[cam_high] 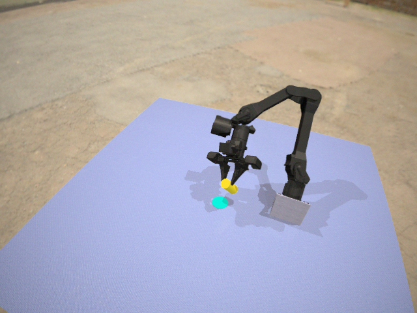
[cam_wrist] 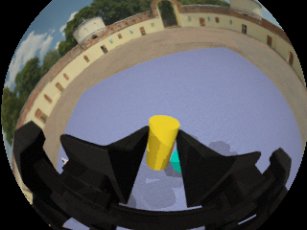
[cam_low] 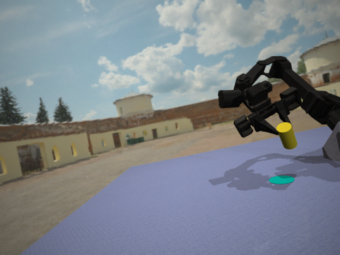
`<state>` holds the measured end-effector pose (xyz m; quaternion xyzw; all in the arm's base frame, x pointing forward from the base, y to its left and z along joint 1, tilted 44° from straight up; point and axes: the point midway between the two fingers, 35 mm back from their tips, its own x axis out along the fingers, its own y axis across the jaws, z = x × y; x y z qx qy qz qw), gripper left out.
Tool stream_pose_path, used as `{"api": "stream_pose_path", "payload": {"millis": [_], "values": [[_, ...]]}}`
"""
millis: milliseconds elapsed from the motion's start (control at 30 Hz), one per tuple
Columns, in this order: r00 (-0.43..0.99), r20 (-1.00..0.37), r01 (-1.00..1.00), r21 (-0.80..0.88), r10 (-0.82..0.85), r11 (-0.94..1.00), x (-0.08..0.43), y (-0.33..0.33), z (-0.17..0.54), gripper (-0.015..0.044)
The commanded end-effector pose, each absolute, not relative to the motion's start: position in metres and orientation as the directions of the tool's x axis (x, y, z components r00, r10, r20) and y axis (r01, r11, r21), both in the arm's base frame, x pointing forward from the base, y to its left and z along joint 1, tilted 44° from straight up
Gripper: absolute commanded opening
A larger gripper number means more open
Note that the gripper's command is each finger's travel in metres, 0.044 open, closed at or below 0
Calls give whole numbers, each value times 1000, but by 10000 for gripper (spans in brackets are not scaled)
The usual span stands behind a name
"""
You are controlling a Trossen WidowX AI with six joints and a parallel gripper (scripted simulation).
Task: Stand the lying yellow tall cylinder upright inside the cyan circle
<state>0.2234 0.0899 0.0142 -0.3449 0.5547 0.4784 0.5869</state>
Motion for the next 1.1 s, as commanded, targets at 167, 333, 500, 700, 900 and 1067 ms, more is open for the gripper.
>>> {"api": "stream_pose_path", "payload": {"millis": [167,333,500,700,900,1067], "values": [[-42,-968,-952,114,247,285,224,90,16,105],[-25,-960,-955,105,279,277,224,90,18,105],[-6,-951,-959,94,309,269,225,90,19,105],[17,-939,-963,78,345,259,226,90,21,105],[41,-924,-966,60,379,250,226,89,22,105],[62,-912,-969,43,406,243,227,89,24,105]]}}
